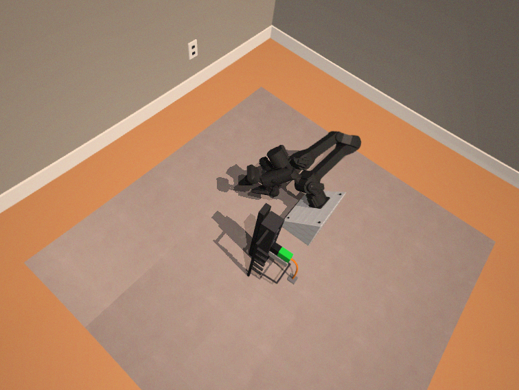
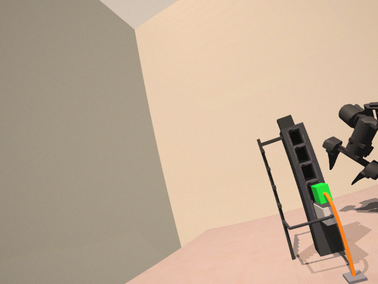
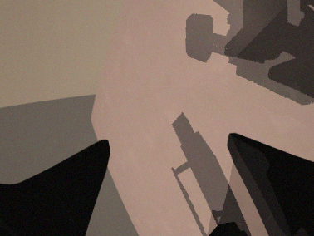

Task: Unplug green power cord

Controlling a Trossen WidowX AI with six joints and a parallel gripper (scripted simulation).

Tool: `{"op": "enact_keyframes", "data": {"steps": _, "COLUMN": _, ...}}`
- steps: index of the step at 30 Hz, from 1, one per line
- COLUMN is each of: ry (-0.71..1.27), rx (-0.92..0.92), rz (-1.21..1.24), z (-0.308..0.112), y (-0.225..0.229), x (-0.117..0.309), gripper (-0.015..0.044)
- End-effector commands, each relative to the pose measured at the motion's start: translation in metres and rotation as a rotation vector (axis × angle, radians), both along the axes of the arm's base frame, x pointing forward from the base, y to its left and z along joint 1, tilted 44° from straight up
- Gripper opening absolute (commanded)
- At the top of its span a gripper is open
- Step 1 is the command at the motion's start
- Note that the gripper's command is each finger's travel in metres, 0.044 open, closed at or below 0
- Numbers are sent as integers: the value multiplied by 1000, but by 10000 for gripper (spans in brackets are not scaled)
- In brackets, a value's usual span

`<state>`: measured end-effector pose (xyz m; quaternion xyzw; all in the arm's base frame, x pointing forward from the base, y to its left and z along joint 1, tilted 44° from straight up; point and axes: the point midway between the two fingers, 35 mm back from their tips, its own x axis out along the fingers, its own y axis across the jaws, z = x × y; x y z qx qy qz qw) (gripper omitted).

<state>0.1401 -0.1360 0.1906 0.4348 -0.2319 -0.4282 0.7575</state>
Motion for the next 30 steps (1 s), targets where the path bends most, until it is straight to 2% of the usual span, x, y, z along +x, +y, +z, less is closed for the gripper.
{"op": "enact_keyframes", "data": {"steps": 1, "ry": 2, "rx": -1, "rz": 2, "z": 0, "y": 0, "x": 0, "gripper": 374}}
{"op": "enact_keyframes", "data": {"steps": 9, "ry": 160, "rx": -52, "rz": 118, "z": 21, "y": 13, "x": 21, "gripper": 164}}
{"op": "enact_keyframes", "data": {"steps": 21, "ry": 500, "rx": -220, "rz": 425, "z": 61, "y": 57, "x": 83, "gripper": 160}}
{"op": "enact_keyframes", "data": {"steps": 30, "ry": 678, "rx": -354, "rz": 623, "z": 76, "y": 96, "x": 126, "gripper": 160}}
